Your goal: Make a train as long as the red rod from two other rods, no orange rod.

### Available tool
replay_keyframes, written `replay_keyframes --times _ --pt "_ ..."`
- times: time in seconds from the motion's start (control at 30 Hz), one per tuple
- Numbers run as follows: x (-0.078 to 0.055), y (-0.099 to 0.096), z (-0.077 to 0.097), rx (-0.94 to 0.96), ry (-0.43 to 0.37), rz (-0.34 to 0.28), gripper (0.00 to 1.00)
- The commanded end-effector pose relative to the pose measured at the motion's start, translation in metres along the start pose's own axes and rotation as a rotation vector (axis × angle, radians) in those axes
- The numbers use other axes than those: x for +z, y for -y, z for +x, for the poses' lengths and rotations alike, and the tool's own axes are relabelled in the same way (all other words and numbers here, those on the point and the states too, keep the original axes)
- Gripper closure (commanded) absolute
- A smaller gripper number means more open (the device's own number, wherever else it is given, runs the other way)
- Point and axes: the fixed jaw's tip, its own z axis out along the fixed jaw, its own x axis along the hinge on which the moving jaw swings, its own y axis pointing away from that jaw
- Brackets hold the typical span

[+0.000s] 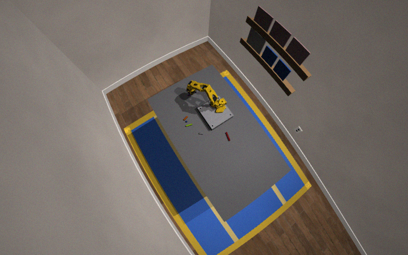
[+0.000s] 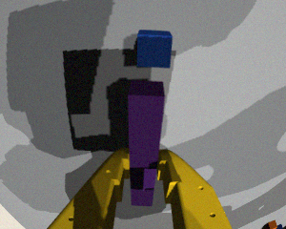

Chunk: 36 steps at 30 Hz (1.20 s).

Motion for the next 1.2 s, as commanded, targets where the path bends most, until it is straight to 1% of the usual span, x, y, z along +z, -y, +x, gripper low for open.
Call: replay_keyframes --times 0.0,0.33,0.8,1.17 --pt "0.0012 0.0007 -0.0013 0.006 0.003 0.011 1.0" --pt "0.0017 0.0007 -0.0013 0.006 0.003 0.011 1.0" --pt "0.0074 0.0008 -0.0013 0.006 0.003 0.011 1.0" --pt "0.009 0.0008 -0.0013 0.006 0.003 0.011 1.0"
